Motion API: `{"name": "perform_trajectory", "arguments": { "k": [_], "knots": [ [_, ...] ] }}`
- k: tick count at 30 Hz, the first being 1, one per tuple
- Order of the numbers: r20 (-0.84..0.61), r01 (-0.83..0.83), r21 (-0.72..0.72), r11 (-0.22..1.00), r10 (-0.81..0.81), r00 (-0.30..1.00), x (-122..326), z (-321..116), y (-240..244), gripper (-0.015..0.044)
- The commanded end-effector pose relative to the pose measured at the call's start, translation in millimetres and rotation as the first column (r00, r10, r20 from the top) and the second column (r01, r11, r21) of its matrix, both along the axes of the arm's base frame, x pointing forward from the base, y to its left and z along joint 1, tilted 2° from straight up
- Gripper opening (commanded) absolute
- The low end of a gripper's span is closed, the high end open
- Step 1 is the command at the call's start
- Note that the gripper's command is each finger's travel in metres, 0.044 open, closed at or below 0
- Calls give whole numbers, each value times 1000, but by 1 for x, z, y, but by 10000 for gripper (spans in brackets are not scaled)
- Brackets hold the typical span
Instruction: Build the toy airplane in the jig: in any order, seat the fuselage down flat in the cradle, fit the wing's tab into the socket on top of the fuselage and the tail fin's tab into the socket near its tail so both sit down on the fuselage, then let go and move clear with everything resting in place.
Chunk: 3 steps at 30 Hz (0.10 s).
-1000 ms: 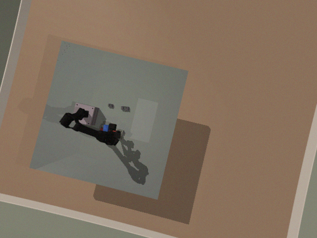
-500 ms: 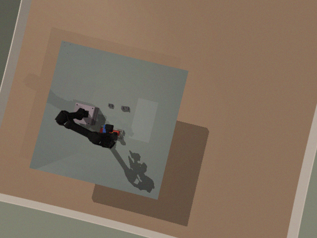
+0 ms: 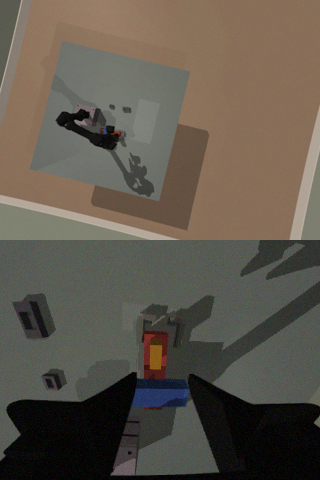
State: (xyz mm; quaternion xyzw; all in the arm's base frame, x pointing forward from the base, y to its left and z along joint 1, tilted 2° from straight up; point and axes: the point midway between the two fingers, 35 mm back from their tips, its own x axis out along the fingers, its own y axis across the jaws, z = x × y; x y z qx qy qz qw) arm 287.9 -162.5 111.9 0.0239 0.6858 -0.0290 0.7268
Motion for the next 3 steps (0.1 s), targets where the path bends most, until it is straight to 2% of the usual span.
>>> {"name": "perform_trajectory", "arguments": {
  "k": [1, 3],
  "knots": [
    [-1, -5, 5, 1000, 5, 1000, 0, 0, 0, 260],
    [-1, -5, 5, 1000, 5, 1000, 0, 0, 0, 260]
  ]
}}
